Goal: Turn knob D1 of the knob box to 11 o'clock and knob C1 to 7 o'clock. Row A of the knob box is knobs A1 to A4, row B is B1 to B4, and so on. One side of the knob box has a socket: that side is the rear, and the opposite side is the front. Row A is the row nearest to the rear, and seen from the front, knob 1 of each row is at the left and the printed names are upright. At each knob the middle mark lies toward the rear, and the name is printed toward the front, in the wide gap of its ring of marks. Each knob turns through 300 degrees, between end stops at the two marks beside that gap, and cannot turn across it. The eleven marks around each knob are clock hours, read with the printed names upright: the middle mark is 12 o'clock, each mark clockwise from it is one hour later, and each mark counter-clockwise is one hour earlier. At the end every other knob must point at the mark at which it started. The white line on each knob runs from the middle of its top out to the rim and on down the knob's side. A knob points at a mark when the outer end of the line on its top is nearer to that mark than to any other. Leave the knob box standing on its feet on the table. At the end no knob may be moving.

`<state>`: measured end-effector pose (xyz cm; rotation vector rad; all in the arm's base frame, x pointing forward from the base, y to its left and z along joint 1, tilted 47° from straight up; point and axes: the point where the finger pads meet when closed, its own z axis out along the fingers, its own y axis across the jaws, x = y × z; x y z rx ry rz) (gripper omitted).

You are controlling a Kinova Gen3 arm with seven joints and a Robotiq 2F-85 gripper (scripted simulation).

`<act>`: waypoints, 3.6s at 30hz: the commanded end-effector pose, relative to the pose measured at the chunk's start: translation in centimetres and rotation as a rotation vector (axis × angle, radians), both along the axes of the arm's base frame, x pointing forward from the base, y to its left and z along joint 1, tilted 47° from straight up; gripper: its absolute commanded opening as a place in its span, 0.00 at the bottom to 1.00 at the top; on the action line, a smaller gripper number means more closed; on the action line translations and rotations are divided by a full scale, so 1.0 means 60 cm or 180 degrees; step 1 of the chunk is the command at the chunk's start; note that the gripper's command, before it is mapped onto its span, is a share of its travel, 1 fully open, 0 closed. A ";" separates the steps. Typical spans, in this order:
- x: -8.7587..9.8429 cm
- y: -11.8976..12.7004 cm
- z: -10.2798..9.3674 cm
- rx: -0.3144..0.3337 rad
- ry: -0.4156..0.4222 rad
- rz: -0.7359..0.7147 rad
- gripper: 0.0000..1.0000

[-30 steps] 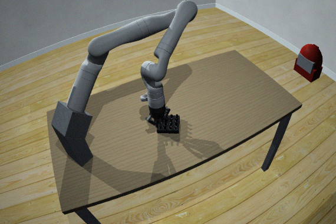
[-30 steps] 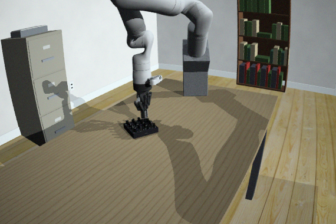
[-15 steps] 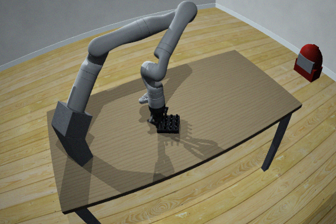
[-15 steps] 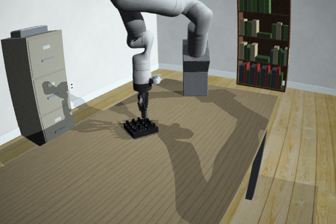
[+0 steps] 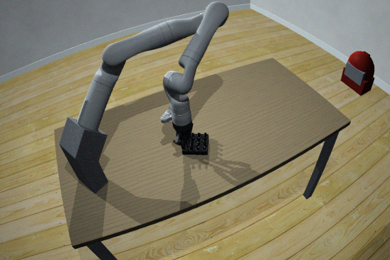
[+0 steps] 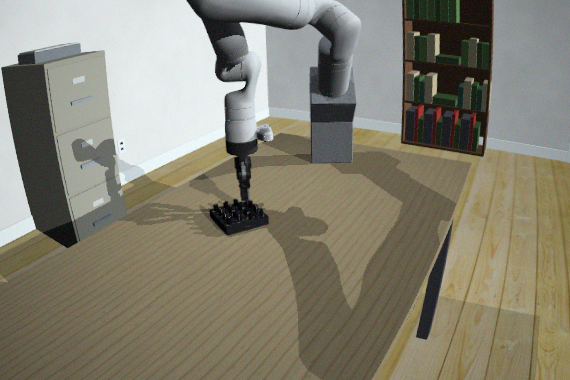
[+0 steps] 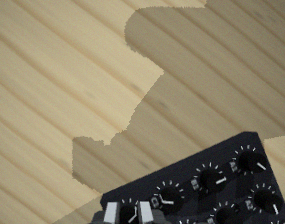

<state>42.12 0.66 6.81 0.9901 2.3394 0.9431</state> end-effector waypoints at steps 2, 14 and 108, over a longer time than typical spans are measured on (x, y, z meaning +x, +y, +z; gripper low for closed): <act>0.000 0.001 -0.001 -0.0068 -0.0043 0.0077 0.08; 0.000 0.001 -0.001 -0.0208 -0.0141 0.0234 0.08; -0.045 -0.030 0.049 -0.0247 -0.0168 0.0277 1.00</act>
